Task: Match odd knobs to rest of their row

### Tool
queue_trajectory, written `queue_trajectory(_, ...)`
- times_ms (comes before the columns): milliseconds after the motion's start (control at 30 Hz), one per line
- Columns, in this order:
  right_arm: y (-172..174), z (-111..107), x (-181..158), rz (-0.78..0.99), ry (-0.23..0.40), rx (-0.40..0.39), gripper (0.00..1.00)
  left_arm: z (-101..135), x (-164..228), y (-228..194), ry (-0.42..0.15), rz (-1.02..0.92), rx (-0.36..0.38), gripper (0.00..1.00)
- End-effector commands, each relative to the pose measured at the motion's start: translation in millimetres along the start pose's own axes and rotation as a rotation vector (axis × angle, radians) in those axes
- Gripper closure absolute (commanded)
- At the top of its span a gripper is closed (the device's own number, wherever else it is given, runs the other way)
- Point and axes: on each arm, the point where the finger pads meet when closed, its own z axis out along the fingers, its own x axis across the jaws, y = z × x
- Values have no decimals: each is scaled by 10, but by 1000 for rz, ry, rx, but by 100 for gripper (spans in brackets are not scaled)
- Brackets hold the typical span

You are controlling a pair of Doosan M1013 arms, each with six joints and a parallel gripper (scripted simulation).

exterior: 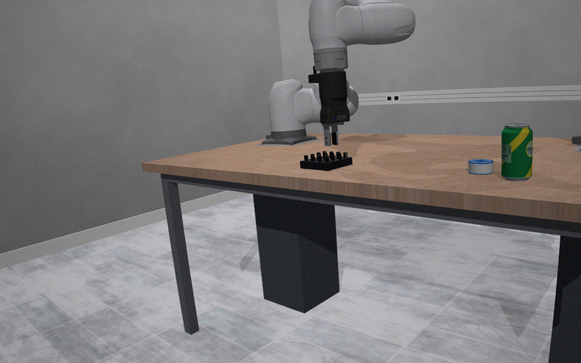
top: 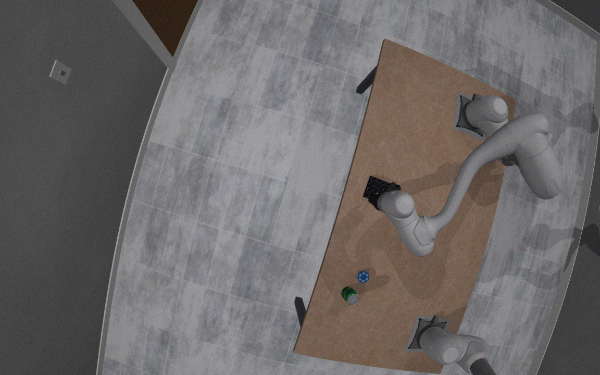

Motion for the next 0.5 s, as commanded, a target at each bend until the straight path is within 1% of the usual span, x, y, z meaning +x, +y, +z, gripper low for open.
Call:
queue_trajectory(0,17,82,26,-6,-5,-1,54,-33,17,14,0,-11,-12,0)
queue_trajectory(467,25,205,23,-6,-6,-2,54,-33,17,14,0,-11,-12,0)
